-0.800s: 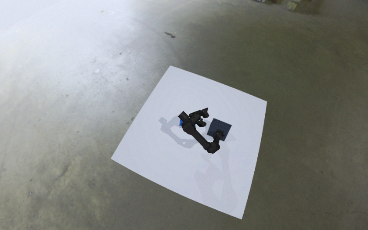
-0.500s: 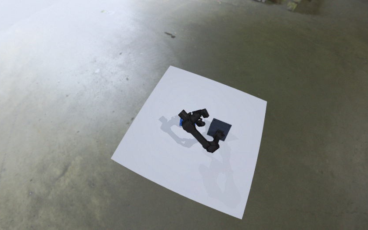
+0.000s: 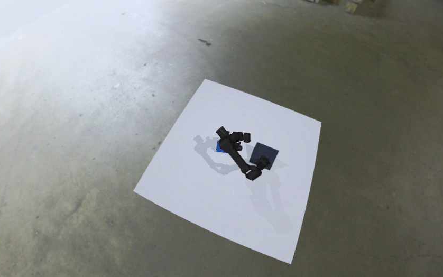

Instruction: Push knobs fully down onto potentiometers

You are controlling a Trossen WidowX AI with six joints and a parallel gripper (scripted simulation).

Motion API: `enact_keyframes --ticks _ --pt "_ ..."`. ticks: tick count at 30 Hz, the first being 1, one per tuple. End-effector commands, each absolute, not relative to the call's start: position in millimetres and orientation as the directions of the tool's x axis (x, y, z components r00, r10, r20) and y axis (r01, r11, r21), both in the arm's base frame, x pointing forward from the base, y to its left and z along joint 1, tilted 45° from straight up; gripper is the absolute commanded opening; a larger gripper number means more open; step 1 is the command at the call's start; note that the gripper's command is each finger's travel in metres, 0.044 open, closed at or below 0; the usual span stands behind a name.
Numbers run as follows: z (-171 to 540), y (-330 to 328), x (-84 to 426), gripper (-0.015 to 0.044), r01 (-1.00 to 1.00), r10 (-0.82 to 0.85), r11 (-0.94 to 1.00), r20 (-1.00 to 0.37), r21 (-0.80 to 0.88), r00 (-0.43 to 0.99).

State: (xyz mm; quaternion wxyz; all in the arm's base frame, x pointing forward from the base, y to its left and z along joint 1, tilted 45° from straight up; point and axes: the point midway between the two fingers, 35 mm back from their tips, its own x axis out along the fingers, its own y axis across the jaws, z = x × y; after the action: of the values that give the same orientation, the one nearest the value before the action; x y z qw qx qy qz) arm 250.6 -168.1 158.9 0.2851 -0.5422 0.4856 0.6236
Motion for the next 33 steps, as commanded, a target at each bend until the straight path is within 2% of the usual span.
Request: enact_keyframes --ticks 1,17,33 --pt "144.9 -161.1 252.8 0.0000 -0.920 -0.089 -0.287 -0.964 0.266 -0.251" --pt "104.2 -132.7 266.2 0.0000 -0.967 0.231 0.101 -0.950 0.236 -0.208" --pt "76.2 -106.7 281.0 0.0000 -0.804 0.519 0.452 -0.847 0.386 -0.114"
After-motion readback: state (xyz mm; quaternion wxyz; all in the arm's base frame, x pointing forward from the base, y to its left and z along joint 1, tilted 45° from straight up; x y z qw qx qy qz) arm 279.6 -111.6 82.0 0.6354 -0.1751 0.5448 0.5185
